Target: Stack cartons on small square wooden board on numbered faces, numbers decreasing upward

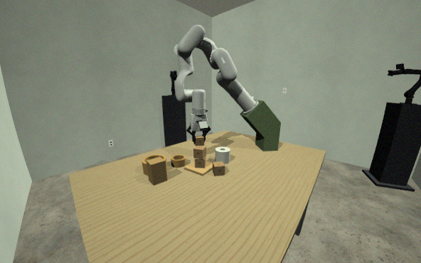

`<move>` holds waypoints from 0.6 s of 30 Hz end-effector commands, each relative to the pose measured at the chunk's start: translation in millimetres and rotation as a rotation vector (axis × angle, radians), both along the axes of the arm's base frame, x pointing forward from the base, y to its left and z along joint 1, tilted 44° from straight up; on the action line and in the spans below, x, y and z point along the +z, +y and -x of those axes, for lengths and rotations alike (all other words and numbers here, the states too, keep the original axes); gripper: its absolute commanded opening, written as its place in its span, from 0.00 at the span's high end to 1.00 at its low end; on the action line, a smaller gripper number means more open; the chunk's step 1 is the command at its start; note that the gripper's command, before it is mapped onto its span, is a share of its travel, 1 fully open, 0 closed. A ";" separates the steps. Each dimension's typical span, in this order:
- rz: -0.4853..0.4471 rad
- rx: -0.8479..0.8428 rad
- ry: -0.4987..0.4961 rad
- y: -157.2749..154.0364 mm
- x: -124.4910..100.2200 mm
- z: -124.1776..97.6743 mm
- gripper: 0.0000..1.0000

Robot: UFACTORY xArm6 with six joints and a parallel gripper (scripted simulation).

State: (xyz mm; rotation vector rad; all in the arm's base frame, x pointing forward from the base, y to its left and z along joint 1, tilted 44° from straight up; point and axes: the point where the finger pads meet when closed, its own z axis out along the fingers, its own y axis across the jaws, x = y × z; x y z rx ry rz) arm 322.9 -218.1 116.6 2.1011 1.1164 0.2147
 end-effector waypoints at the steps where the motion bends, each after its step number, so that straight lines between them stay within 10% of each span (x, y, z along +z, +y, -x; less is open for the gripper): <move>1: 0.001 -0.012 0.019 14.7 21.8 13.7 1.00; 18: 0.003 -0.012 0.019 30.1 42.9 25.0 1.00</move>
